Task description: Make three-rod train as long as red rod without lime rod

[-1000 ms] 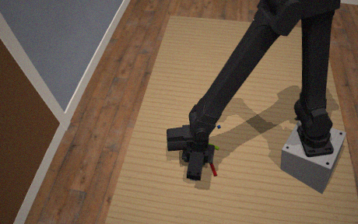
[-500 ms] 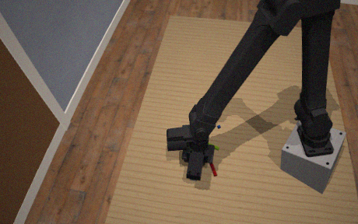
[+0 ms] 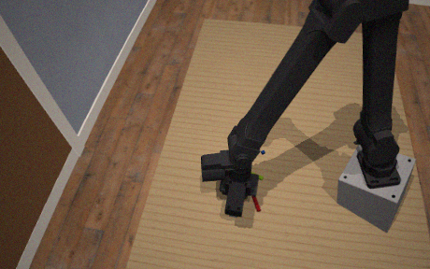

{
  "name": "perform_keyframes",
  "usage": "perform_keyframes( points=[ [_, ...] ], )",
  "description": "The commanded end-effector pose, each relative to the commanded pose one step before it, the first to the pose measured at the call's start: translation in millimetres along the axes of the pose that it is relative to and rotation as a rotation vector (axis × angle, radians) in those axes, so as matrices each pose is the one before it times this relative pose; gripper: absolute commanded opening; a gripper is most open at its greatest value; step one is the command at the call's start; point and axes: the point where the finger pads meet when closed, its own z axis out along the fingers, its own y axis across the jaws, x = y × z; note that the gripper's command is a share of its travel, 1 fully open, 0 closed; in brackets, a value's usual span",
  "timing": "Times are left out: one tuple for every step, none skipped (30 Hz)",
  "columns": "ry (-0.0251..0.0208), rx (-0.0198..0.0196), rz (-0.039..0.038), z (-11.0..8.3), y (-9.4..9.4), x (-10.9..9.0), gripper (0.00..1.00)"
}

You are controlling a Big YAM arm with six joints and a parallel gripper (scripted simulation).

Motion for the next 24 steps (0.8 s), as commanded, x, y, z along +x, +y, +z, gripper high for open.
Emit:
perform_keyframes(
  points=[
    [-0.00851, 0.01835, 0.00229, -4.21, -1.67, -4.43, 0.04],
    [0.0, 0.0, 0.0, 0.0, 0.0, 0.0, 0.04],
    [0.0, 0.0, 0.0, 0.0, 0.0, 0.0, 0.04],
    [0.0, 0.0, 0.0, 0.0, 0.0, 0.0, 0.04],
    [0.0, 0.0, 0.0, 0.0, 0.0, 0.0, 0.04],
    [0.0, 0.0, 0.0, 0.0, 0.0, 0.0, 0.04],
    [0.0, 0.0, 0.0, 0.0, 0.0, 0.0, 0.04],
    [0.0, 0.0, 0.0, 0.0, 0.0, 0.0, 0.04],
    [0.0, 0.0, 0.0, 0.0, 0.0, 0.0, 0.04],
    [0.0, 0.0, 0.0, 0.0, 0.0, 0.0, 0.04],
    [0.0, 0.0, 0.0, 0.0, 0.0, 0.0, 0.04],
    [-0.00001, 0.0, -0.00002, 0.0, 0.01, -0.02, 0.04],
    [-0.00004, -0.00003, -0.00016, 0.01, 0.05, -0.13, 0.04],
    [-0.0001, -0.00007, -0.00045, 0.01, 0.11, -0.31, 0.04],
    [-0.00018, -0.00012, -0.00094, 0.02, 0.19, -0.54, 0.04],
    [-0.00025, -0.00017, -0.0015, 0.03, 0.27, -0.77, 0.04],
    [-0.00026, -0.00024, -0.00175, 0.06, 0.33, -0.89, 0.04],
    [0.00027, -0.00052, -0.00002, 0.21, 0.21, -0.19, 0.04],
    [0.0, 0.0, 0.0, 0.0, 0.0, 0.0, 0.04],
    [0.0, 0.0, 0.0, 0.0, 0.0, 0.0, 0.04],
    [0.0003, -0.00058, -0.00232, 0.24, 0.24, -0.21, 0.04],
    [0.00031, -0.00061, 0.00101, 0.25, 0.25, -0.22, 0.04],
    [0.00031, -0.00061, 0.00055, 0.25, 0.25, -0.22, 0.04],
    [0.00024, -0.0006, -0.00036, 0.24, 0.24, -0.22, 0.04]
  ],
)
